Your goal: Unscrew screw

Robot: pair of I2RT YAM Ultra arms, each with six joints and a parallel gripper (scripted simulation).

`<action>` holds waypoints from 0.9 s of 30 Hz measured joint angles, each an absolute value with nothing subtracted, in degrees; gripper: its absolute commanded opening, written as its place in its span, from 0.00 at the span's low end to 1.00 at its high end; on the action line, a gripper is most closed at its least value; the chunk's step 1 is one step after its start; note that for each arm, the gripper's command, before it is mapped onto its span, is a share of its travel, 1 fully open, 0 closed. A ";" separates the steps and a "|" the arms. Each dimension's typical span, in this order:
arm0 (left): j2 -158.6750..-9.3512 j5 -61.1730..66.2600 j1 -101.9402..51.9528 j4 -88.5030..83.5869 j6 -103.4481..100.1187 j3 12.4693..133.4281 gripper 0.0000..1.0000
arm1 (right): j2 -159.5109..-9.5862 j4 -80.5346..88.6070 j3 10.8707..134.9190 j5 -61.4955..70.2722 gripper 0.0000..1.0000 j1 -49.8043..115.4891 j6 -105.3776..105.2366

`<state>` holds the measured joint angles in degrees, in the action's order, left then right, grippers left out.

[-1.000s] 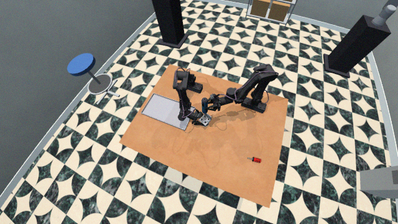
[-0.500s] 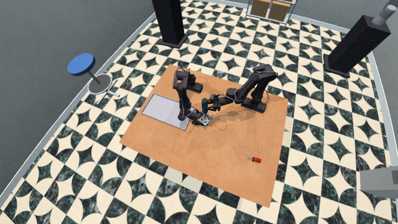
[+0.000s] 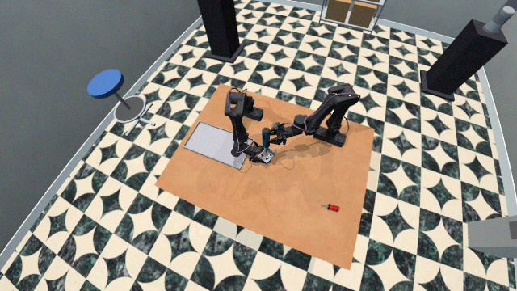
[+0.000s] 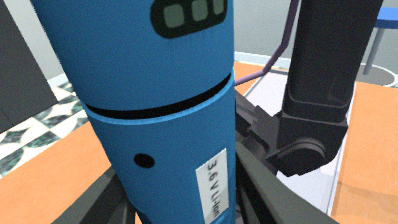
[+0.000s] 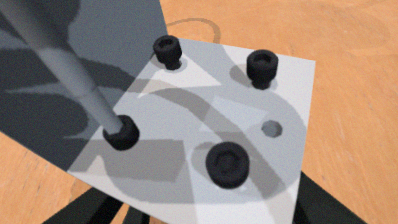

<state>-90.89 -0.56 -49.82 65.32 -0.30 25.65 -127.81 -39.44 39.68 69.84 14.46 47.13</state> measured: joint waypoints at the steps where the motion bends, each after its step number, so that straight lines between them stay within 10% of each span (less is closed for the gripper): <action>1: -90.91 -0.56 -49.82 65.34 -0.30 25.65 0.42 | -127.81 -39.44 39.68 69.84 0.59 14.46 47.13; 27: -91.59 -0.54 -49.82 66.74 -0.30 25.43 0.42 | -127.81 -39.44 39.68 69.84 0.59 14.46 47.13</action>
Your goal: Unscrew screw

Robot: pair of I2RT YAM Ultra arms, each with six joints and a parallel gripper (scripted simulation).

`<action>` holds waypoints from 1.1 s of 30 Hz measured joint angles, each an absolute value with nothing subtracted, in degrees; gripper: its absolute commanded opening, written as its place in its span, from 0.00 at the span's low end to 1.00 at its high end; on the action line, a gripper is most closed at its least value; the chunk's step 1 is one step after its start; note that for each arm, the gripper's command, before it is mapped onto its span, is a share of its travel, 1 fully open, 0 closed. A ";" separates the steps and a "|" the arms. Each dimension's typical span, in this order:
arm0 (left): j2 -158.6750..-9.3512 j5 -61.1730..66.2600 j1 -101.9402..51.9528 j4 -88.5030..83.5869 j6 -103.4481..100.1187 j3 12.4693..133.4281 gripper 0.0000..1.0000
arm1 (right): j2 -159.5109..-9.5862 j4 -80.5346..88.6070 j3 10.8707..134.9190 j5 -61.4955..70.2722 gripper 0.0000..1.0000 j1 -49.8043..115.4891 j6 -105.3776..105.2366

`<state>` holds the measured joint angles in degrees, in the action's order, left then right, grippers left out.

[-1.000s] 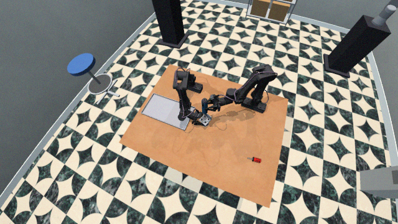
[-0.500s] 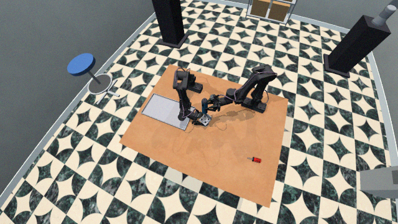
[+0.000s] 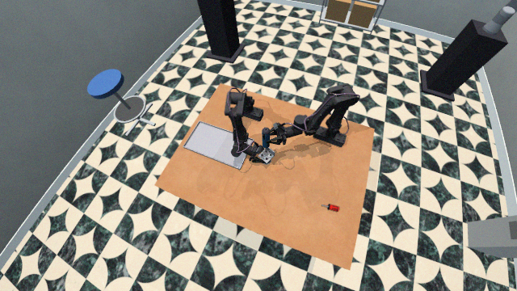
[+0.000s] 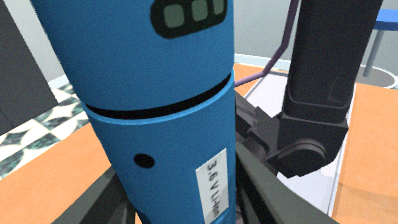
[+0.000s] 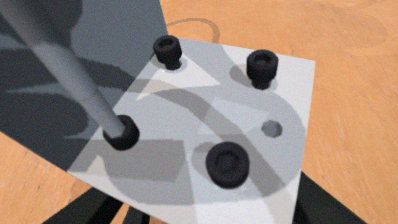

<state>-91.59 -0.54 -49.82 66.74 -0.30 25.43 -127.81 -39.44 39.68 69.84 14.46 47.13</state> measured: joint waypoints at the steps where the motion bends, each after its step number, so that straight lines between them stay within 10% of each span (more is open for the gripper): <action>1: -91.59 -0.54 -49.82 66.89 -0.30 25.32 0.42 | -127.81 -39.44 39.68 69.84 0.59 14.46 47.13; 33: -92.12 -0.43 -49.82 68.42 -0.30 24.86 0.42 | -127.81 -39.44 39.68 69.84 0.59 14.46 47.13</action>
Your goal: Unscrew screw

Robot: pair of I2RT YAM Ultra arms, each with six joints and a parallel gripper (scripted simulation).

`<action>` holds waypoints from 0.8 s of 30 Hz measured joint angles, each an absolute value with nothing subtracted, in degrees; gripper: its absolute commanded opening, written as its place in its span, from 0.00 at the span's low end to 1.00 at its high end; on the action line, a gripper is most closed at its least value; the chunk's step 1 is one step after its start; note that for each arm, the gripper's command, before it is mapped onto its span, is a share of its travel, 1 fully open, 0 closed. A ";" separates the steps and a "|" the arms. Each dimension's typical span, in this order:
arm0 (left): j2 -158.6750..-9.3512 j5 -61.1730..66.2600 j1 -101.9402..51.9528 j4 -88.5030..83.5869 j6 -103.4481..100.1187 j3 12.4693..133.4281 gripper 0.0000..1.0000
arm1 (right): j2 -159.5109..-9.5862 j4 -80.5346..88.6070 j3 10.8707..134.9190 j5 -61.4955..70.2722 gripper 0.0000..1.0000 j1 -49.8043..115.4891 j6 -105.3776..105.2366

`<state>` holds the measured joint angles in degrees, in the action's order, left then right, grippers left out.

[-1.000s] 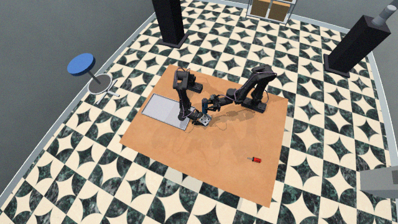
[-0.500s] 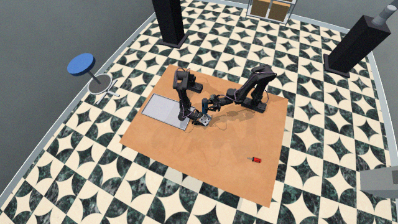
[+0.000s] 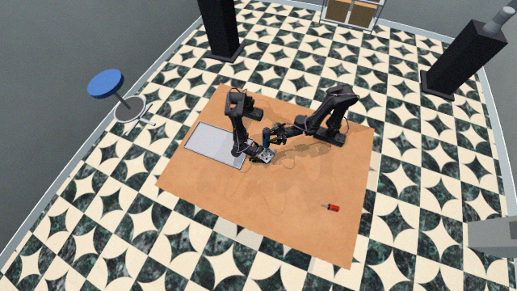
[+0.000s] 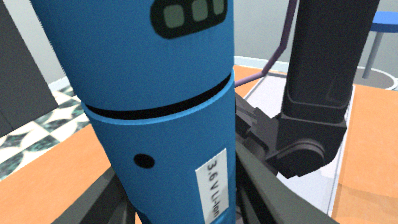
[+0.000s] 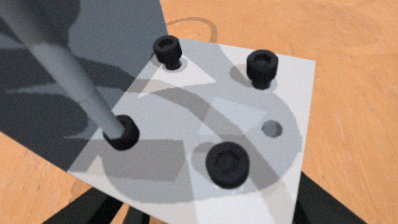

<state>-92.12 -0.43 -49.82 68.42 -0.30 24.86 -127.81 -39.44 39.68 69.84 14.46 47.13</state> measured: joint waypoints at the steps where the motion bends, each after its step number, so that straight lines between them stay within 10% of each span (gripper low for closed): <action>1: -92.12 -0.43 -49.82 68.53 -0.30 24.80 0.42 | -127.81 -39.44 39.68 69.84 0.59 14.46 47.13; 24: -92.47 -0.30 -49.56 69.71 -0.30 24.40 0.42 | -127.81 -39.44 39.68 69.84 0.59 14.46 47.13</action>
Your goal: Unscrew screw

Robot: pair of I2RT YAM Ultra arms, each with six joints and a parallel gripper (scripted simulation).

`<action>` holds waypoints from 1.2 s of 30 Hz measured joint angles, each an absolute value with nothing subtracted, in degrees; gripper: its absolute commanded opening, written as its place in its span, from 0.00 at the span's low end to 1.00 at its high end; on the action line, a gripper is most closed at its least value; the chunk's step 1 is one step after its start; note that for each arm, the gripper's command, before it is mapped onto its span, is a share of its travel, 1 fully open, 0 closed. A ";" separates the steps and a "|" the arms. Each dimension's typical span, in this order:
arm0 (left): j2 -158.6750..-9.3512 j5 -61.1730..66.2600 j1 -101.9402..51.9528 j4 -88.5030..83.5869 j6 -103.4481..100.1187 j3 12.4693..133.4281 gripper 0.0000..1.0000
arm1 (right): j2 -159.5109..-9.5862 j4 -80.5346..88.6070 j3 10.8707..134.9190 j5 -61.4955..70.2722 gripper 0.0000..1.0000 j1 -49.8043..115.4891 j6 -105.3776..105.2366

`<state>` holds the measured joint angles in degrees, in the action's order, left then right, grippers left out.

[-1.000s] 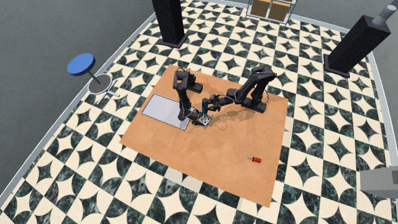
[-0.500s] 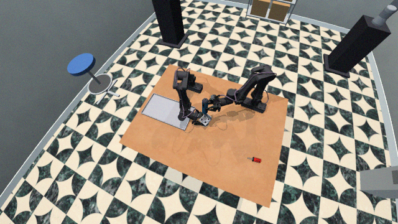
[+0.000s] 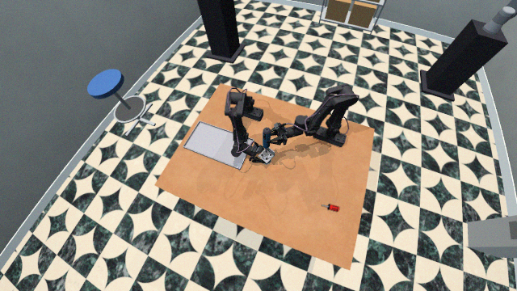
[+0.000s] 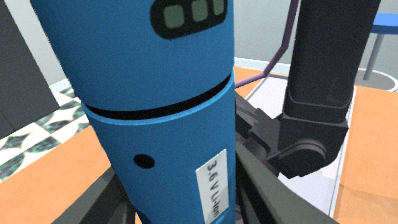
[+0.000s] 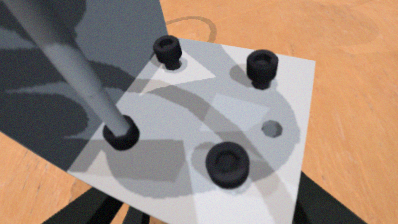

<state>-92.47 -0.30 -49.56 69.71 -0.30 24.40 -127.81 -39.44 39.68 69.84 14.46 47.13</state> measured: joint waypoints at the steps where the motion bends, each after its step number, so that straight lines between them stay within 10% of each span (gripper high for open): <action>1: -92.44 -0.30 -49.56 69.71 -0.30 24.40 0.42 | -127.81 -39.44 39.68 69.84 0.59 14.46 47.13; 36: -92.92 -0.30 -49.54 71.33 -0.30 23.81 0.42 | -127.81 -39.44 39.68 69.84 0.59 14.46 47.13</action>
<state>-92.92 -0.30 -49.54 71.33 -0.30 23.81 -127.81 -39.44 39.68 69.84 14.46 47.13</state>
